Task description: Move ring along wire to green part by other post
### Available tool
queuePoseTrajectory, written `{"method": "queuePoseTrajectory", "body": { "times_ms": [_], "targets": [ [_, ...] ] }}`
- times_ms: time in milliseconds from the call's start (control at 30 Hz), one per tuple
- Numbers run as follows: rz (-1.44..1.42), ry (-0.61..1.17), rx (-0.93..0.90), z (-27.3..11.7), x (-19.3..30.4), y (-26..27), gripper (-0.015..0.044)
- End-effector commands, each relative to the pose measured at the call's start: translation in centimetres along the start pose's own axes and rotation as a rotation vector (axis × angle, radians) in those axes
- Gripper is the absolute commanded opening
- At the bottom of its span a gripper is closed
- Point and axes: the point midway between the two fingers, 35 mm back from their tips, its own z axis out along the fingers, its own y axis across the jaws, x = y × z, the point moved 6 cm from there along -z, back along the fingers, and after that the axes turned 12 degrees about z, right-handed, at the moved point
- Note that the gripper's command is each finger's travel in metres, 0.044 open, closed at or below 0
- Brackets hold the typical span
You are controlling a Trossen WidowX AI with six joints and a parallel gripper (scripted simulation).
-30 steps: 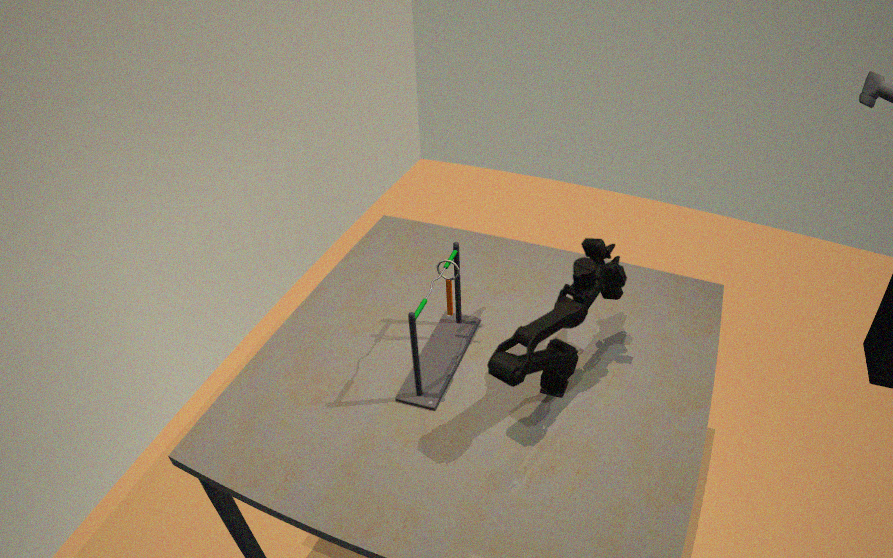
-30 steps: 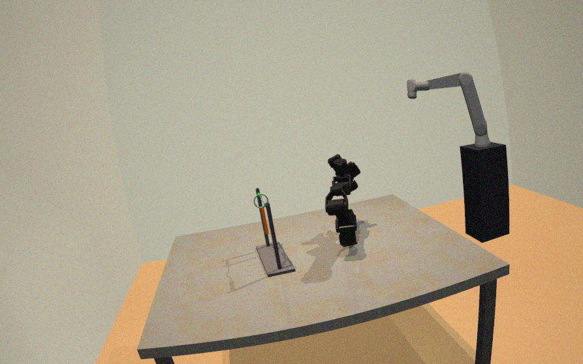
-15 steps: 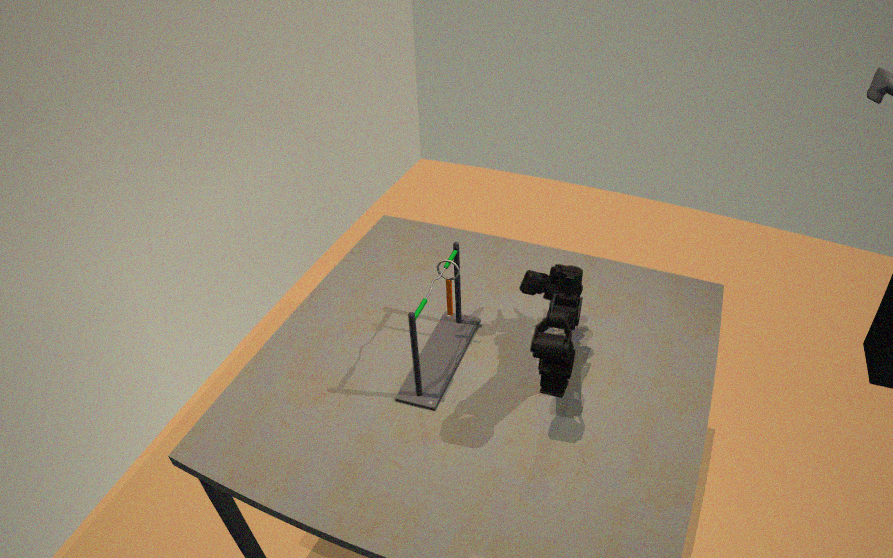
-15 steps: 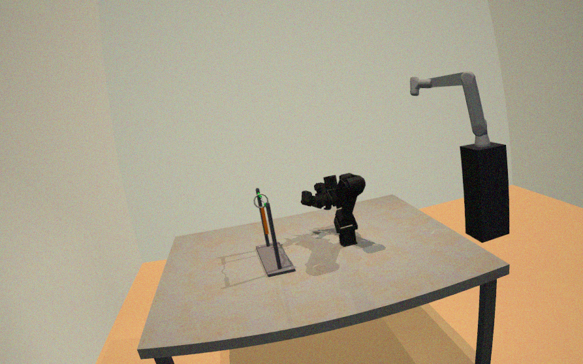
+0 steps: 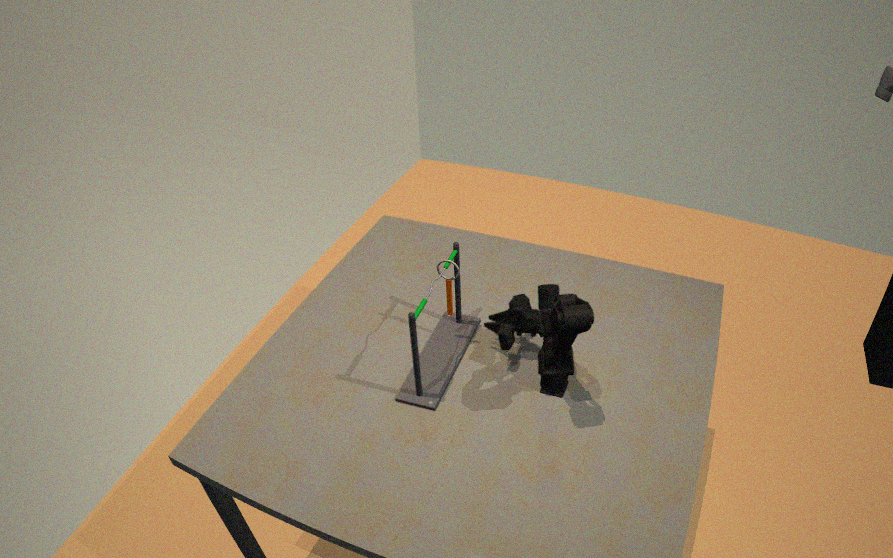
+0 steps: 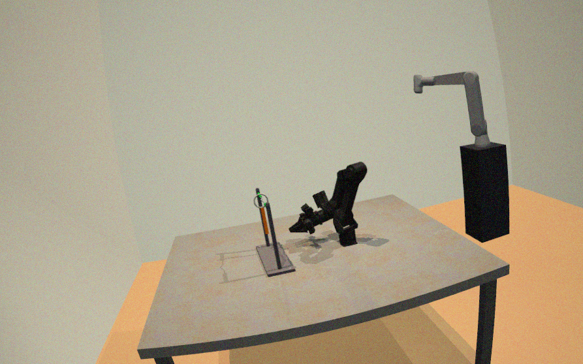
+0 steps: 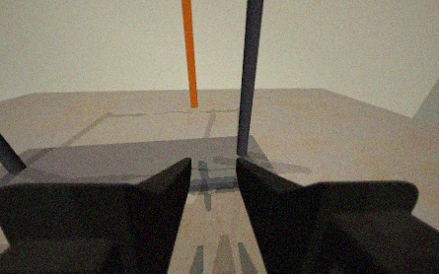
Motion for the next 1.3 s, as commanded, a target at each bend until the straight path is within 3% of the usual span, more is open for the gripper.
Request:
{"method": "queuePoseTrajectory", "body": {
  "times_ms": [0,600,1267],
  "targets": [
    [-0.029,0.010,-0.047,0.2,0.5,0.5,0.0160],
    [-0.064,-0.035,-0.062,5.3,-4.1,2.3,0.0160],
    [-0.065,-0.040,-0.063,7.5,-4.7,2.4,0.0160]
  ]
}}
